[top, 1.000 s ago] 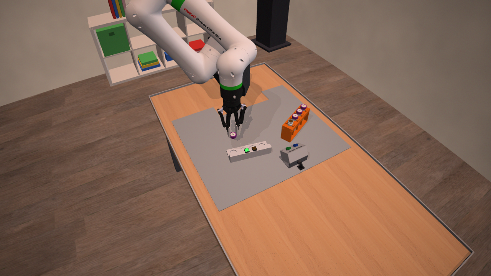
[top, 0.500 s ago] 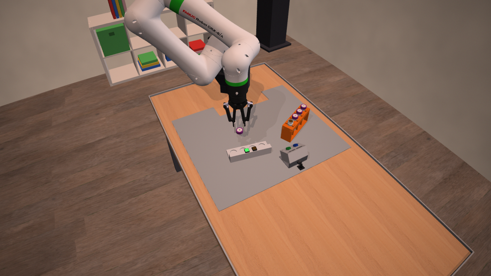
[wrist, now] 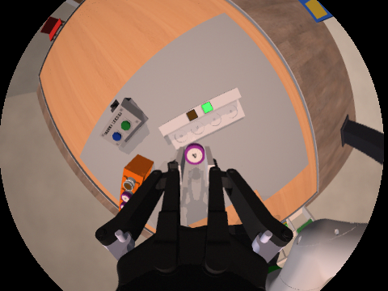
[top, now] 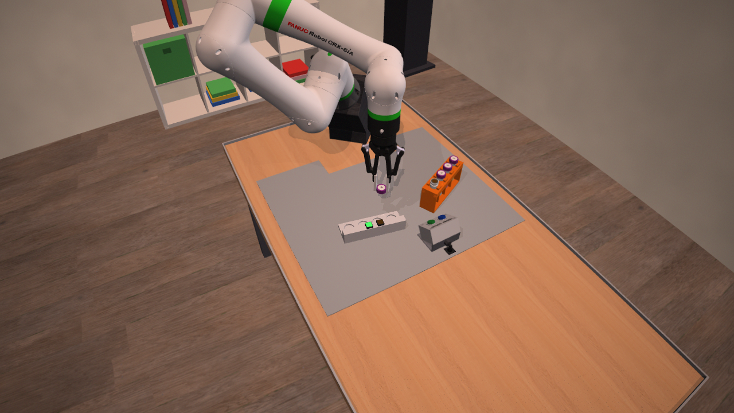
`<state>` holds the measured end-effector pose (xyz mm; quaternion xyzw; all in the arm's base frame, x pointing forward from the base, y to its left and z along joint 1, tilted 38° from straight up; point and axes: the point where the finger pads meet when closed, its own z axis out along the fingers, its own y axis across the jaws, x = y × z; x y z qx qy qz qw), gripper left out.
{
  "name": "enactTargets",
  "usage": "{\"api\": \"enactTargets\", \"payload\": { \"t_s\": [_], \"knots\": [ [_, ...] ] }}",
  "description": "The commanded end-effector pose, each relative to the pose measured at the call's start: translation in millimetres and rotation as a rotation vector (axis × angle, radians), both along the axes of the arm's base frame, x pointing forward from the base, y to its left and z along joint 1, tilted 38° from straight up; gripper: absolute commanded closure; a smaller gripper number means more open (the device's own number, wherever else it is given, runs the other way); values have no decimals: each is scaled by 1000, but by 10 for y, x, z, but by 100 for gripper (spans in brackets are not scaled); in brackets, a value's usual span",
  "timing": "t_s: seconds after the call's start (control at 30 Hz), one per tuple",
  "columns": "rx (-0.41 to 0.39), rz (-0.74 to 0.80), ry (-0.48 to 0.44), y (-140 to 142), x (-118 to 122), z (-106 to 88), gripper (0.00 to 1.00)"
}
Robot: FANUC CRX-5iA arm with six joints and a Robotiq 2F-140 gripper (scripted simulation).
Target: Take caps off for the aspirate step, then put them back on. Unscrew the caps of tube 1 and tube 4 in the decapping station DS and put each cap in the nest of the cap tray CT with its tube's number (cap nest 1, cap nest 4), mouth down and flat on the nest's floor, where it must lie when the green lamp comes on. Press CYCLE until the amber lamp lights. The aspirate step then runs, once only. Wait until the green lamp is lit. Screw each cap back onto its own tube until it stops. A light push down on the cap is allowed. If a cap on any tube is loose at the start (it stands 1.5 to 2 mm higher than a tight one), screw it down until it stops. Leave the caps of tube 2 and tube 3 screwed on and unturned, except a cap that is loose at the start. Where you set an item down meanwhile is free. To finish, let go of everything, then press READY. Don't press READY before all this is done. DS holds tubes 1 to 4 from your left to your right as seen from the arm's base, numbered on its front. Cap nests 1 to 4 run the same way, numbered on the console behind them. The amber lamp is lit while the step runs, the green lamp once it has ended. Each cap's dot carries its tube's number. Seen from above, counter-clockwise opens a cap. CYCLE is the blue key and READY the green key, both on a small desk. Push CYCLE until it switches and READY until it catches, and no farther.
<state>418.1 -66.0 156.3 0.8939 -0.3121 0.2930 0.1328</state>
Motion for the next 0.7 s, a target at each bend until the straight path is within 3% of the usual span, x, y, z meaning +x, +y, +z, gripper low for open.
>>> {"api": "enactTargets", "payload": {
  "t_s": [0.0, 0.2, 0.67],
  "knots": [
    [-5, -7, -3, 298, 78, -121, 100],
    [-5, -7, -3, 524, 132, -213, 100],
    [-5, -7, -3, 1353, 330, -552, 100]
  ]
}}
